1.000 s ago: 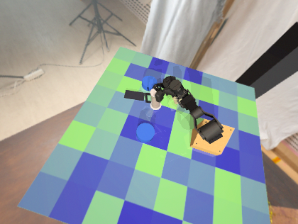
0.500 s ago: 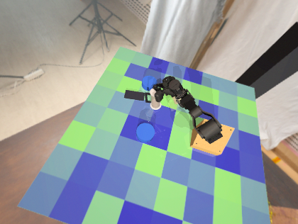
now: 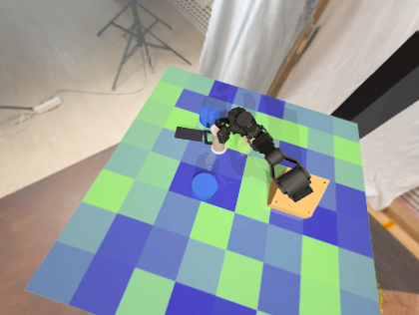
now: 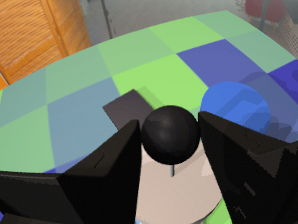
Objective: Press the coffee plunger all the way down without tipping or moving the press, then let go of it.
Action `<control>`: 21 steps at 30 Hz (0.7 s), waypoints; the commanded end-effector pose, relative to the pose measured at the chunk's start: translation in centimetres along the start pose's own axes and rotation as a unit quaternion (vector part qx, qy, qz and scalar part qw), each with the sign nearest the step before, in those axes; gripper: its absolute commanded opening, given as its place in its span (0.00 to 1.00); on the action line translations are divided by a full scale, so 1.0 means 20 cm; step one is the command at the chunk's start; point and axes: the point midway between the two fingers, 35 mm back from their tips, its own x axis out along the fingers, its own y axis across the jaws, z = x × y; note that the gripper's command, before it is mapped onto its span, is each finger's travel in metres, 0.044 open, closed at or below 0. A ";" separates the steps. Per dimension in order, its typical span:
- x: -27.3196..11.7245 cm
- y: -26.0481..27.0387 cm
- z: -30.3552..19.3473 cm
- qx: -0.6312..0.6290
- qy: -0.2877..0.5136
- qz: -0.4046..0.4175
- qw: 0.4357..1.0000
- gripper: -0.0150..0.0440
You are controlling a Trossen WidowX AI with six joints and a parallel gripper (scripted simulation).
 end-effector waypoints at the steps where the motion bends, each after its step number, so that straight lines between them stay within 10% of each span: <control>1: 0.02 0.00 -0.05 0.008 0.018 0.003 1.000 0.47; 21: 0.03 0.00 -0.05 0.008 0.018 0.003 1.000 0.47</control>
